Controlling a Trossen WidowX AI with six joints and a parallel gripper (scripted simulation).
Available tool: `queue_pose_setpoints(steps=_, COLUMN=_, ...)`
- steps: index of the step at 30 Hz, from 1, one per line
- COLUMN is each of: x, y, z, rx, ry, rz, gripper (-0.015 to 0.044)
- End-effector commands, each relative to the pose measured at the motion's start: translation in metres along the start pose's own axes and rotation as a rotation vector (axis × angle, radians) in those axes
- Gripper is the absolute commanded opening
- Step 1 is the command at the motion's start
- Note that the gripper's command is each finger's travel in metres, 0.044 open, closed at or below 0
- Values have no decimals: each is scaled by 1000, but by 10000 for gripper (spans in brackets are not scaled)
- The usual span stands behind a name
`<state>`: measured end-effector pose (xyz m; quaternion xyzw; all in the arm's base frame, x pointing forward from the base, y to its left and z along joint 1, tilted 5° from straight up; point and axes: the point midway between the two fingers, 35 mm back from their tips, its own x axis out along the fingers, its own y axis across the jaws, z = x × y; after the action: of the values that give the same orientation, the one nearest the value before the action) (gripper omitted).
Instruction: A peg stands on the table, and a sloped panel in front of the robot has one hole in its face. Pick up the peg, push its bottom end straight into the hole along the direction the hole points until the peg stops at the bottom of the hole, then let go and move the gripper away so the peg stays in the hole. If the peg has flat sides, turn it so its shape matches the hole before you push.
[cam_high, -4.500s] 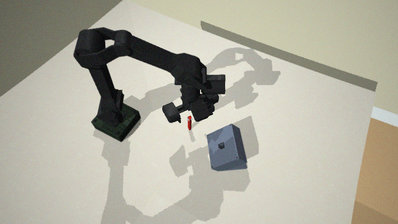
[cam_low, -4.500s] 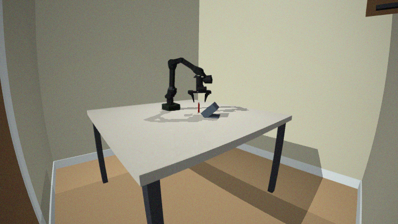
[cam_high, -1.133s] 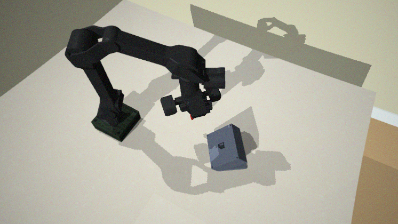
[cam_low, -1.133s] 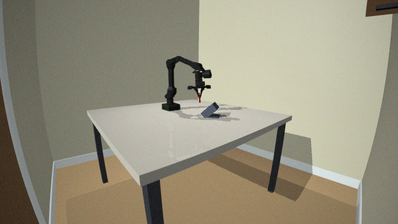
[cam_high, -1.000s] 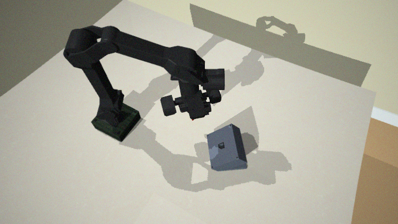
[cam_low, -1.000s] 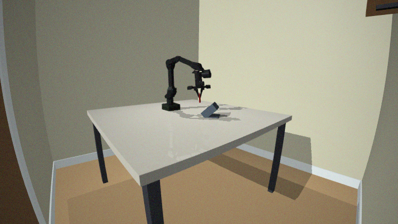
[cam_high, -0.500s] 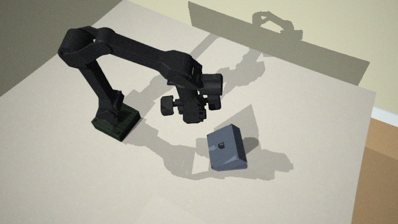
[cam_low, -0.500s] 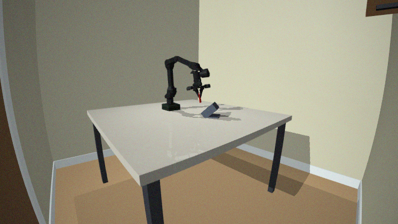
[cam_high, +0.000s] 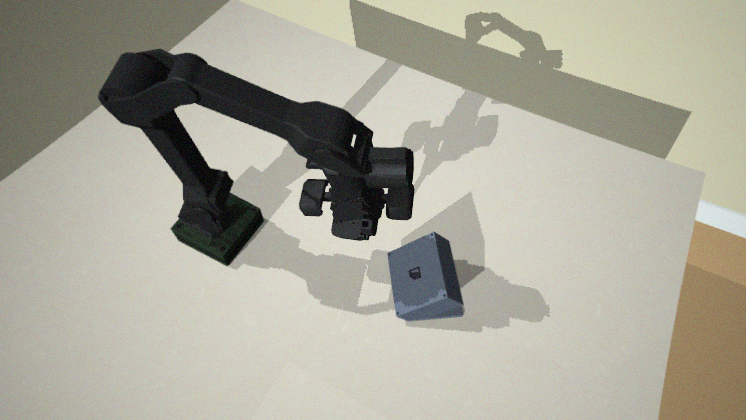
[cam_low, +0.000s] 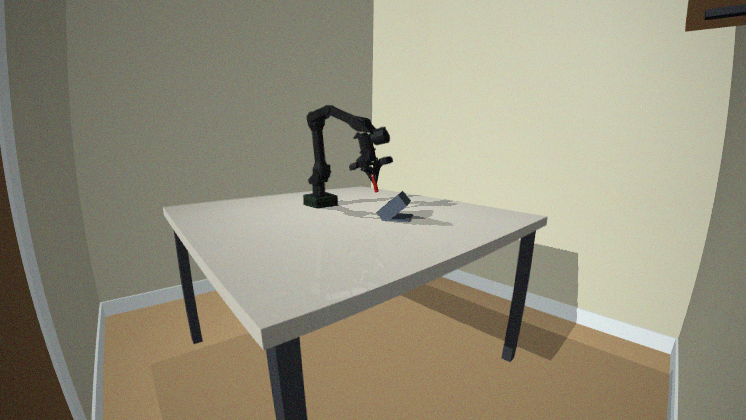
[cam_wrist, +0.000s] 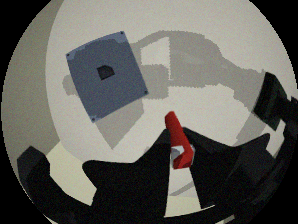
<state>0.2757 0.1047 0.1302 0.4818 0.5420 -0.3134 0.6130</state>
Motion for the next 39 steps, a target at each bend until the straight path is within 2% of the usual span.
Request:
queue_pose_setpoints(steps=1, x=1, y=-2, z=2, rx=59, ry=15, rz=10, gripper=0)
queue_pose_setpoints(steps=39, x=-10, y=8, z=32, rx=565, ry=119, rz=175, gripper=0)
